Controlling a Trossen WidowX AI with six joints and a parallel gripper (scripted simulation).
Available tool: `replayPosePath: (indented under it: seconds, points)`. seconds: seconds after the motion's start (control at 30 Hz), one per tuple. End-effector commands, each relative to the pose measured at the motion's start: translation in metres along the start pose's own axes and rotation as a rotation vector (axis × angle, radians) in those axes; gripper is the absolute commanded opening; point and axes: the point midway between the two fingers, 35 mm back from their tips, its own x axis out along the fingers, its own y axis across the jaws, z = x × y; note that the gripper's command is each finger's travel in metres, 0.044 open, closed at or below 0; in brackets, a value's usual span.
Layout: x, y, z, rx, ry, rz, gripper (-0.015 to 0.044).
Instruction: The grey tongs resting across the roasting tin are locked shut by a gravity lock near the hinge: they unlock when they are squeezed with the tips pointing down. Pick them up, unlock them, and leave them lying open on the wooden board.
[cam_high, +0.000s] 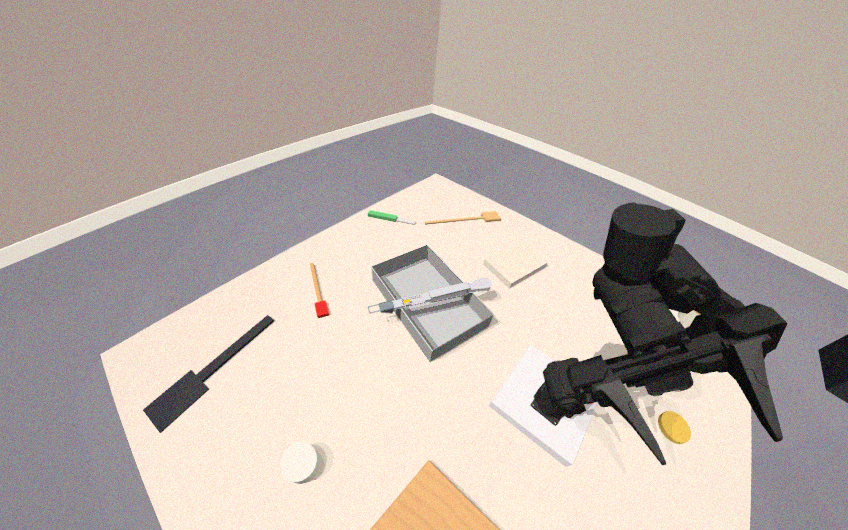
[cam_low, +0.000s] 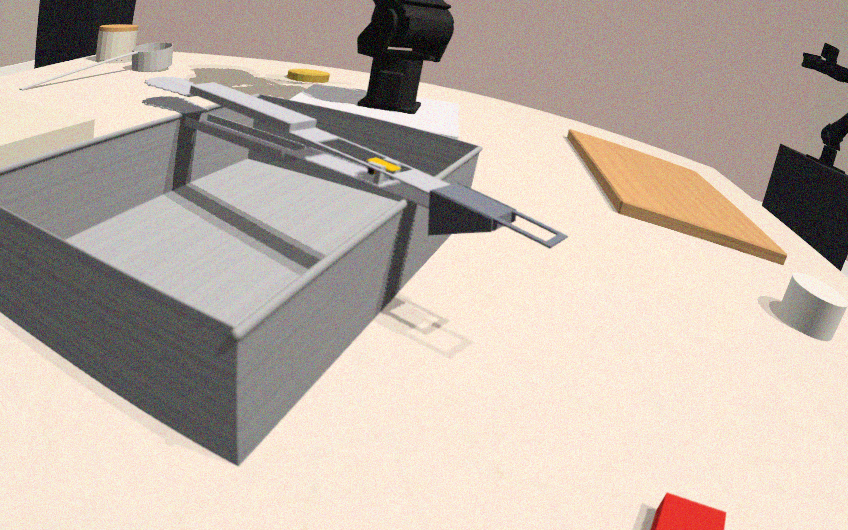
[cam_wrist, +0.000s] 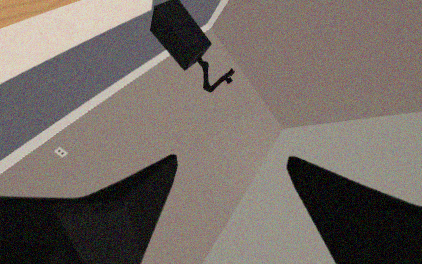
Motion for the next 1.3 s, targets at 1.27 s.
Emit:
replayPosePath:
  seconds: [1.27]
  points:
    - [-0.355,0.332,0.065,1.599,2.139,1.508,0.026]
